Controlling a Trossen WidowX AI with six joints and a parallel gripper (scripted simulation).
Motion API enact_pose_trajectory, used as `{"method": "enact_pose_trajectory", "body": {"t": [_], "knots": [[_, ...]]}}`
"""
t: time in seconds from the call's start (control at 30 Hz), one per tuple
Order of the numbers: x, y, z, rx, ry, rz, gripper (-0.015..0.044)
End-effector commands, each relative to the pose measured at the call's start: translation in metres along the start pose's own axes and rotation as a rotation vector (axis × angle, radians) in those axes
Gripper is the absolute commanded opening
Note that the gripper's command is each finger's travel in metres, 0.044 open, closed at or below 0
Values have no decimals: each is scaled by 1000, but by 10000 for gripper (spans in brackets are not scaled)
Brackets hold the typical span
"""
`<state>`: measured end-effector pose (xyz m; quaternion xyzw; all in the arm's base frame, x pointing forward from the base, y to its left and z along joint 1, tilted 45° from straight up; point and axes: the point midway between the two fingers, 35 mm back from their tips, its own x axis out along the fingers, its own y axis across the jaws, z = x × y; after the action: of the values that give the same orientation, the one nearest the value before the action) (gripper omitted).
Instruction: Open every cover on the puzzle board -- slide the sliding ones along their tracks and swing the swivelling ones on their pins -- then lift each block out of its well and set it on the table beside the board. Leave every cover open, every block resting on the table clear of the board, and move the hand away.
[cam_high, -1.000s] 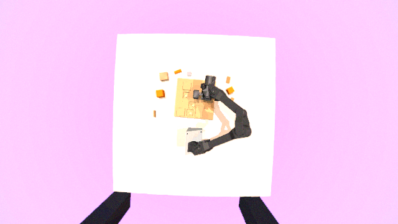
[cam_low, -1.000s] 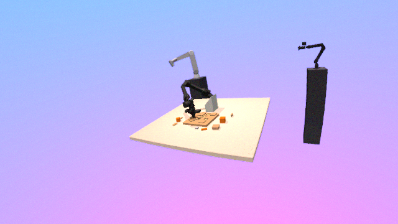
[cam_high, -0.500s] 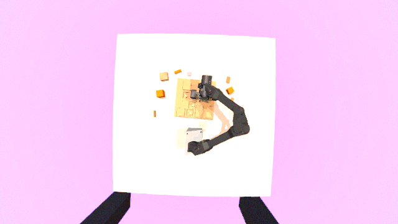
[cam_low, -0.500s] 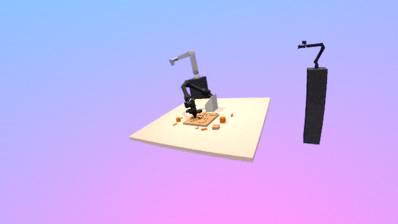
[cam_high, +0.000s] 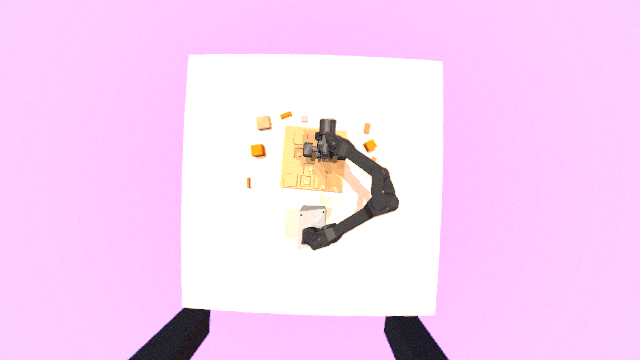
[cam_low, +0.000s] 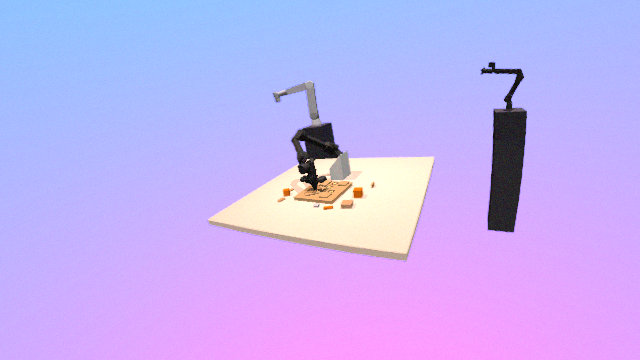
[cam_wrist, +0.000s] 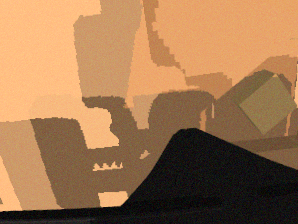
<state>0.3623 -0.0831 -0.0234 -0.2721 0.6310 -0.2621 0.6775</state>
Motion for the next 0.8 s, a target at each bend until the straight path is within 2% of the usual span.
{"method": "enact_pose_trajectory", "body": {"t": [0.0, 0.77], "knots": [[0, 4, 4, 5, -2, -2, 0], [0, 24, 20, 6, -2, -2, 0]]}}
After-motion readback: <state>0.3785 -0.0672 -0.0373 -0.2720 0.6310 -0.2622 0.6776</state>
